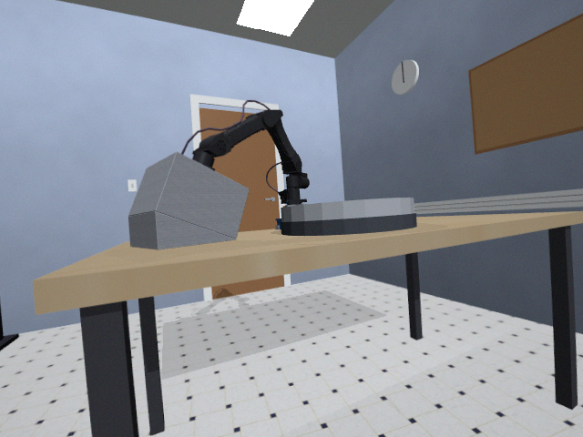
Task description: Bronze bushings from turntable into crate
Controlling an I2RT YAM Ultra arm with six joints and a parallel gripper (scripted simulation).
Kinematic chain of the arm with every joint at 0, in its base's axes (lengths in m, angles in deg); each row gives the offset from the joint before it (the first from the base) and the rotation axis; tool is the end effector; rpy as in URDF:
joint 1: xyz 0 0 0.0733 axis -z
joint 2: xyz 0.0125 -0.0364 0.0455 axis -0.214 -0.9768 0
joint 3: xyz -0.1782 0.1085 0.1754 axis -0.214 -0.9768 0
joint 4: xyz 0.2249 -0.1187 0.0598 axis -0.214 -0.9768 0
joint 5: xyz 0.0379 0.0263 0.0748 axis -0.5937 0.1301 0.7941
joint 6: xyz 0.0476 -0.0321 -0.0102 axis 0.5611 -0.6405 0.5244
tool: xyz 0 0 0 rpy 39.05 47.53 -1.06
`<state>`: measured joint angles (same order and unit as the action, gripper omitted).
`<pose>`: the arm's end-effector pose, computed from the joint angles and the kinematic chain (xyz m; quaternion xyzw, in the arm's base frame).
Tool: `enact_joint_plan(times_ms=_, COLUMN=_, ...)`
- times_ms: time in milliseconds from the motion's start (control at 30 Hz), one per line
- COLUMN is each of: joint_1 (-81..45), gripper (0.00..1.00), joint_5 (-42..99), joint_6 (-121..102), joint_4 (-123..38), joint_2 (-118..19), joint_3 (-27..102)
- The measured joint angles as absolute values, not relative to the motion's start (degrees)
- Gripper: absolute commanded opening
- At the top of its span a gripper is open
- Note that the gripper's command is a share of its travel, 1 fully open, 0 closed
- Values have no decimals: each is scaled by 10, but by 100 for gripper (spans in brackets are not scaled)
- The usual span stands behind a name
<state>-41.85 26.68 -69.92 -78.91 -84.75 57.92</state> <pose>0.4044 0.2267 0.1697 -0.6935 0.6948 -0.0816 0.1723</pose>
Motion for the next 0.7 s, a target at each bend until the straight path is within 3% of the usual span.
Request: enact_joint_plan(times_ms=700, joint_1=-419, gripper=16, joint_5=267, joint_6=-695, joint_4=-875, joint_2=-762, joint_3=600)
